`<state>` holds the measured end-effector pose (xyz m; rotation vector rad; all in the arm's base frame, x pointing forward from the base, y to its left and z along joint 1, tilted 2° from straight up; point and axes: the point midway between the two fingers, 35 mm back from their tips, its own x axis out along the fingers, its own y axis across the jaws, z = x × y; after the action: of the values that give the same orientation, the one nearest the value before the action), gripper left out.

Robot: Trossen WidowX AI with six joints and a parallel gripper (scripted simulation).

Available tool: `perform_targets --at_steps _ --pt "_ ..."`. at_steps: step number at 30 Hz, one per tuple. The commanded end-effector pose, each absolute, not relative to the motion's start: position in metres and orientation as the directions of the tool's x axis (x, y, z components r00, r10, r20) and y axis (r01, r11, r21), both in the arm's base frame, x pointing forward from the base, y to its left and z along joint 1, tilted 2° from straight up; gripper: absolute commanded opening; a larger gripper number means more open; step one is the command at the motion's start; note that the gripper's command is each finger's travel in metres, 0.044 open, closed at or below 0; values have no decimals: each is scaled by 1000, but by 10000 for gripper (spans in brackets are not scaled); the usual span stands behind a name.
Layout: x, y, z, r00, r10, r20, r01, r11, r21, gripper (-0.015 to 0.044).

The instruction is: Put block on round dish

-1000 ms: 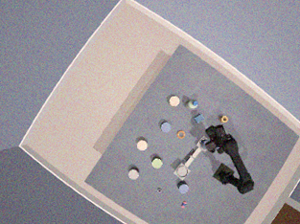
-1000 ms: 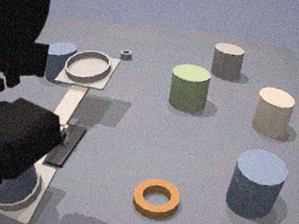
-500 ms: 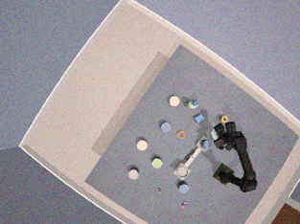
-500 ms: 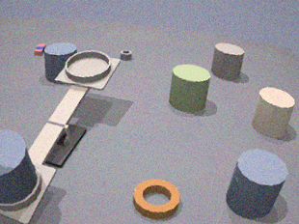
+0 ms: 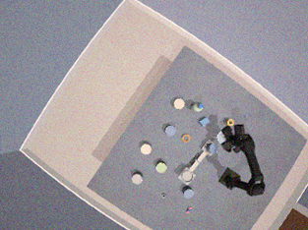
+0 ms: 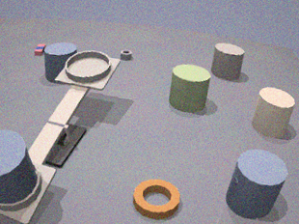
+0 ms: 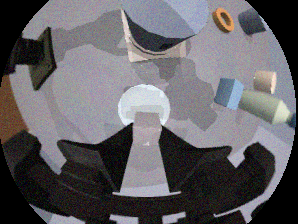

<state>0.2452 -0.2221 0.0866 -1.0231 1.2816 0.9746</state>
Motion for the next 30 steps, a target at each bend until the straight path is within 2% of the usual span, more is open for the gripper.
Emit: perform_targets --at_steps 1,23,30 --pt "244 -221 66 47 8 -999 -963 267 -44 0" --pt "245 -221 42 47 8 -999 -963 267 -44 0" --pt "245 -221 47 47 8 -999 -962 269 -43 184"
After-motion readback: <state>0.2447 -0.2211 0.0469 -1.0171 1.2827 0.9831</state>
